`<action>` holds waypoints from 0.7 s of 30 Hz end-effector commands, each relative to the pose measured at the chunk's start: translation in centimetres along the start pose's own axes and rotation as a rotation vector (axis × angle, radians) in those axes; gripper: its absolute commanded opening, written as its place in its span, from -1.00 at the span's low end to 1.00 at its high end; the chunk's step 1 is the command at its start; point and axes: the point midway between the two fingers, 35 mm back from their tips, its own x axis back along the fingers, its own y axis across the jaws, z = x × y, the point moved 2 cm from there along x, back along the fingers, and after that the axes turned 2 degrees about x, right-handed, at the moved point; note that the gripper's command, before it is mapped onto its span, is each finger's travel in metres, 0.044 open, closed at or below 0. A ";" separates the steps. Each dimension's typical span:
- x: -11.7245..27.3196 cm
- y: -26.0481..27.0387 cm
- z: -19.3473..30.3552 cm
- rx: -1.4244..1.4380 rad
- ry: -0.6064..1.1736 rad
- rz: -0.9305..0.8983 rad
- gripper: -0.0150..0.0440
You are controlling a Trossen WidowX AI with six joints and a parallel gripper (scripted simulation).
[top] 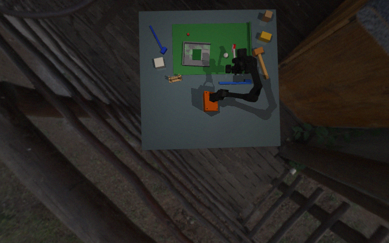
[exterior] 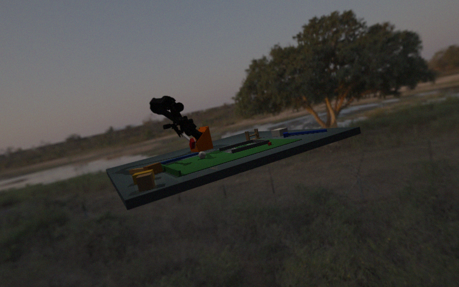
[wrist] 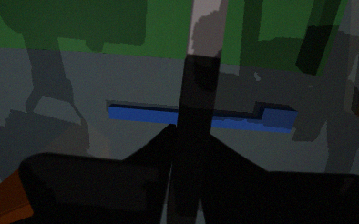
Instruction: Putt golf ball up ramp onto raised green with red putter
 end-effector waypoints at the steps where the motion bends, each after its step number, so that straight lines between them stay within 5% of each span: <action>1: 0.1 -0.6 0.6 -0.042 0.000 0.011 -0.49; 21: -4.3 -0.7 0.6 -0.043 -0.001 0.013 -0.49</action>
